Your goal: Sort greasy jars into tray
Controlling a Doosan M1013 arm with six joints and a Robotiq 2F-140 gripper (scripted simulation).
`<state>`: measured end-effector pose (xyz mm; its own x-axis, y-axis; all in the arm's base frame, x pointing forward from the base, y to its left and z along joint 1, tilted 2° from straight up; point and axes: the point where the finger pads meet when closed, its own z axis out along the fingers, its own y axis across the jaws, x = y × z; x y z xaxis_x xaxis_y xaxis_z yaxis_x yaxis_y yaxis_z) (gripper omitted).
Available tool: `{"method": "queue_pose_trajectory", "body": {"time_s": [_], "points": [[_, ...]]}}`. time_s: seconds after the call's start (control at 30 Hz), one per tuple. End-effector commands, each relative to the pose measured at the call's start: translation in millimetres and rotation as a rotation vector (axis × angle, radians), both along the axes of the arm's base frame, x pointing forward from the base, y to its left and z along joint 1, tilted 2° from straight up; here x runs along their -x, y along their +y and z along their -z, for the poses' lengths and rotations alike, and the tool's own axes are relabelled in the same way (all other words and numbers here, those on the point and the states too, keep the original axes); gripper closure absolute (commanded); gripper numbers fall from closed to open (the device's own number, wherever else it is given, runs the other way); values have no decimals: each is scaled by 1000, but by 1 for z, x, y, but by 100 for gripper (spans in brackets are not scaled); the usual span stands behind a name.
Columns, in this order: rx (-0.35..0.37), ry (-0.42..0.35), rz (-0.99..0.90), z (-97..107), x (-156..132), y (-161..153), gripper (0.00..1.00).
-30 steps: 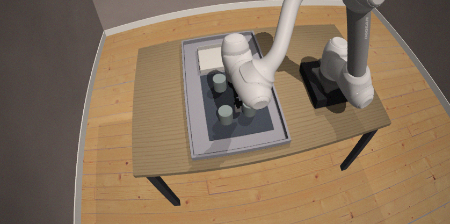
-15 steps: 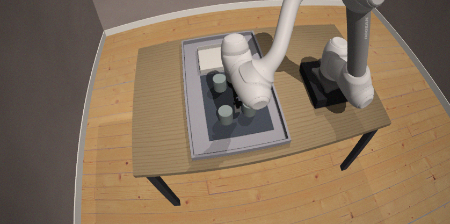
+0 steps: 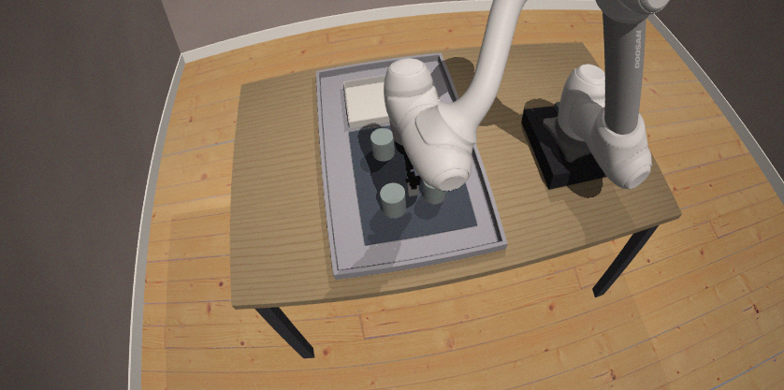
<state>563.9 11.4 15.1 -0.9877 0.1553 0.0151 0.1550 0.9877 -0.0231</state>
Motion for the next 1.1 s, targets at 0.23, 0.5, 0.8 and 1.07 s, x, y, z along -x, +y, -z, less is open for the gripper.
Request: {"method": "queue_pose_trajectory", "body": {"time_s": [0.23, 0.5, 0.8, 1.07], "points": [[1, -2, 6, 0, -3, -1, 100], [1, -2, 6, 0, -4, -1, 100], [1, -2, 6, 0, -5, -2, 100], [1, -2, 6, 0, -6, -2, 100]]}}
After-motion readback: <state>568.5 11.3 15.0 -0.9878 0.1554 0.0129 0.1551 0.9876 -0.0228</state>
